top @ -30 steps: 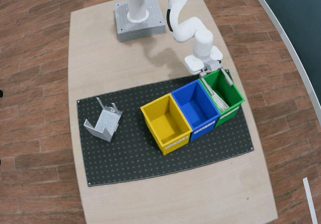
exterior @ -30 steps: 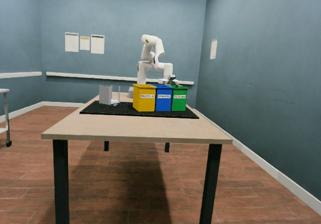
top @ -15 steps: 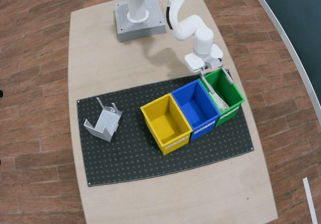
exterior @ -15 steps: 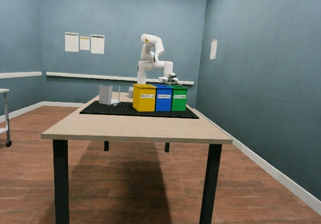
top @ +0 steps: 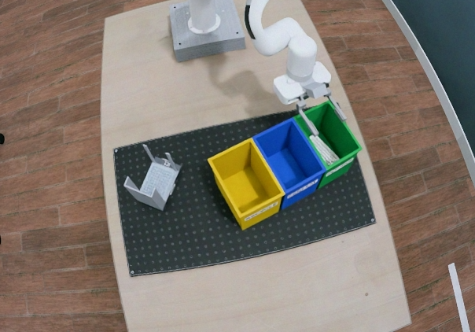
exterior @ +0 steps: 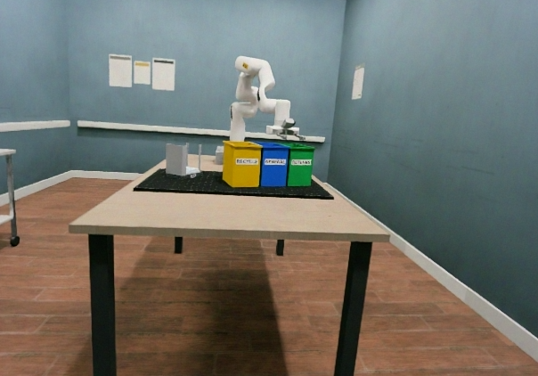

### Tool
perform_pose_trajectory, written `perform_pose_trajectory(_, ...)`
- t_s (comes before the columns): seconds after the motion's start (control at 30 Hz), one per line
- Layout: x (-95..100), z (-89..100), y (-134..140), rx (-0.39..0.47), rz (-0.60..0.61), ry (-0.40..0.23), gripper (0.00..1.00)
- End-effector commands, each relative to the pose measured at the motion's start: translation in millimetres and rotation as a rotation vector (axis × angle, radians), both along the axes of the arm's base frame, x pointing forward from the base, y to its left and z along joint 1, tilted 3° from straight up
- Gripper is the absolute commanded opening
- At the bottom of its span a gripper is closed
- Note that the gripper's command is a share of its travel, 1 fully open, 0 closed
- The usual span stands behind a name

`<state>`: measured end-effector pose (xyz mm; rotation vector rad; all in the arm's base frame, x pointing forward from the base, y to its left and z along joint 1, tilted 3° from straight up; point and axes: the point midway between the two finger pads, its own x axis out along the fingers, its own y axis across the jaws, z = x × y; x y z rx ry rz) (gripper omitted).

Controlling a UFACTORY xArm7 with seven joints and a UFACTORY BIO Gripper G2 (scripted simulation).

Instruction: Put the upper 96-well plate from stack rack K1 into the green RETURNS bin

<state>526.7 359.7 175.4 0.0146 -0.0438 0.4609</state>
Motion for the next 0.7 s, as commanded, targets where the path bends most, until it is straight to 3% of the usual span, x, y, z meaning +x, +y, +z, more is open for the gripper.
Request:
perform_pose_trajectory(0.0, 0.4, 1.7, 0.4, 0.002, 0.000, -0.002, 0.18)
perform_pose_trajectory(0.07, 0.4, 1.8, 0.4, 0.002, 0.000, -0.002, 0.18)
perform_pose_trajectory(0.4, -1.8, 11.1, -38.5, 0.012, -0.266, 0.005, 0.18)
perform_pose_trajectory(0.67, -3.9, 20.5, -77.3, 0.012, -0.276, 0.005, 0.18)
